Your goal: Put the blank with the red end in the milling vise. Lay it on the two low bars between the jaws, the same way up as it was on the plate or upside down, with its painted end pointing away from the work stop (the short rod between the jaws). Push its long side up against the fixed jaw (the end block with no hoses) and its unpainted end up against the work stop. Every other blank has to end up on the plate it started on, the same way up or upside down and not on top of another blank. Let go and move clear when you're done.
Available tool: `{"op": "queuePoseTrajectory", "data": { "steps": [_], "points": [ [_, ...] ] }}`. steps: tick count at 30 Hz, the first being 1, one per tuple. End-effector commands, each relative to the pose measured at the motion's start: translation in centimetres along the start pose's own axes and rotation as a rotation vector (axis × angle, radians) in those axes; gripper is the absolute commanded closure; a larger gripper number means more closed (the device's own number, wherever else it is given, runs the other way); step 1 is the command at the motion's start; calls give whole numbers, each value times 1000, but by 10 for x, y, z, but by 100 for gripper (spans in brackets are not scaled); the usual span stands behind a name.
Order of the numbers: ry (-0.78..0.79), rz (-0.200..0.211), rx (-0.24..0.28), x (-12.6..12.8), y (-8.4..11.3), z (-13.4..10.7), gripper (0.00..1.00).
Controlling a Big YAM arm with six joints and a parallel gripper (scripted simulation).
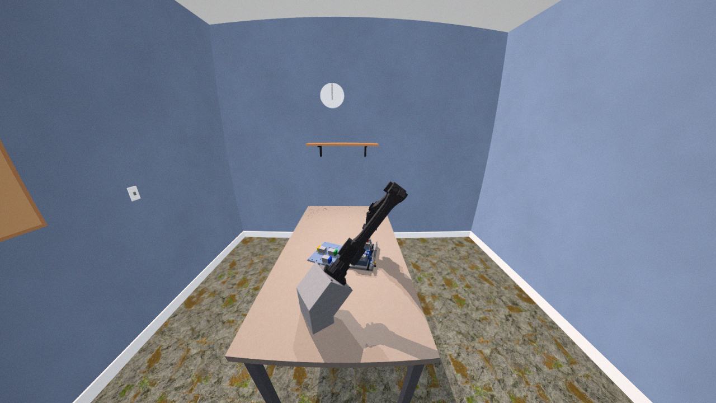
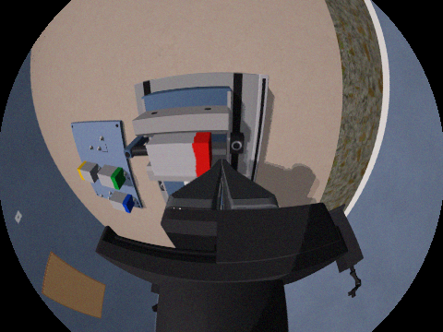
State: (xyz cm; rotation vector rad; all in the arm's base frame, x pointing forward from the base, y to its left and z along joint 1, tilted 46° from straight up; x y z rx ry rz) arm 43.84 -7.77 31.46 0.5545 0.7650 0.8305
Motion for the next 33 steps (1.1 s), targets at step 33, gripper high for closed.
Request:
{"op": "queuePoseTrajectory", "data": {
  "steps": [33],
  "points": [
    [-11, 1, -24, -4, -1, 15, 100]
  ]
}}
Point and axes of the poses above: the point where the finger pads meet when closed, its own y axis back along the fingers, its own x axis across the jaws, z = x × y, the point moved 7 cm from there along y, back along the fingers, and after that the axes turned 12 degrees about -y, right-handed, at the moved point
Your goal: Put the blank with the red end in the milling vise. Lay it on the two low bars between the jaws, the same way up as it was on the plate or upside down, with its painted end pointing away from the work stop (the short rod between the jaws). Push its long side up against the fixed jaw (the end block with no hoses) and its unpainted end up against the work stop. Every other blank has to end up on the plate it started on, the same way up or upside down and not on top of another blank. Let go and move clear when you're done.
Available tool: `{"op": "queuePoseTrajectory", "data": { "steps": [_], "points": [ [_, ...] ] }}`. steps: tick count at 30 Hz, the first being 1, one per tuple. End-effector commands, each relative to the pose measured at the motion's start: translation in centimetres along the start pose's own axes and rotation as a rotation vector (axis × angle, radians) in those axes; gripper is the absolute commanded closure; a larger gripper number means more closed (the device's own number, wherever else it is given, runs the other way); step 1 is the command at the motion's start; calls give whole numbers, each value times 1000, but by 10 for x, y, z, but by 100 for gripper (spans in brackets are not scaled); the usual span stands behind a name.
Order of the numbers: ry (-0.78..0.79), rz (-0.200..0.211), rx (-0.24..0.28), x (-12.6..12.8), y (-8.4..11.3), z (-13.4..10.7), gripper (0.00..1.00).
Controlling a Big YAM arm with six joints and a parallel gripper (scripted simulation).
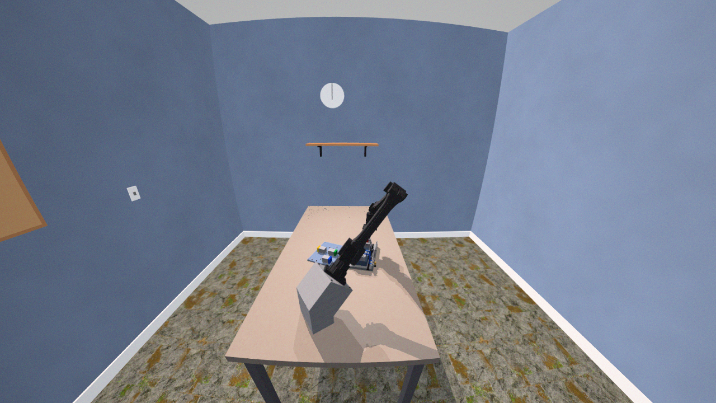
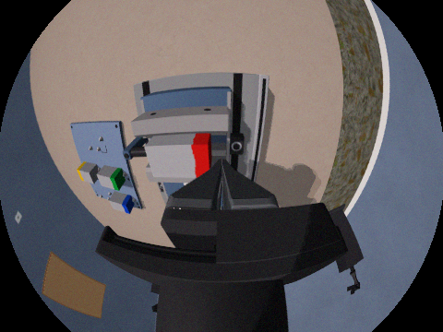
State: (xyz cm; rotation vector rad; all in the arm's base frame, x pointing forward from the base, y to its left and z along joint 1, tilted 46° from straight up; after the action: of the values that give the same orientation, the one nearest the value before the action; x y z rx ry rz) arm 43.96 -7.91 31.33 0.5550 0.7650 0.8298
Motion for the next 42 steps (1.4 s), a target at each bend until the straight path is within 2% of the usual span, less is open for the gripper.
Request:
{"op": "queuePoseTrajectory", "data": {
  "steps": [1, 11, 16, 21, 42],
  "points": [
    [-11, 0, -21, -5, -1, 14, 100],
    [-1, -3, -4, -3, -11, 5, 100],
    [-3, 1, -15, -4, -6, 4, 100],
    [4, -4, 5, -2, -17, 0, 100],
    [5, -1, -1, -2, -17, 1, 100]
  ]
}}
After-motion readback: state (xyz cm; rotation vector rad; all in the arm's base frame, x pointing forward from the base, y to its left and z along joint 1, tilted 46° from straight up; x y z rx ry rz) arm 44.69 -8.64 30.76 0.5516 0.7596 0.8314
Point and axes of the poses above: the point where the finger pads meet when closed, its own y axis back along the fingers, its own x axis across the jaws, z = x × y, the point moved 7 cm from there along y, back along the fingers, and after that the axes turned 12 degrees about -y, right-handed, at the moved point
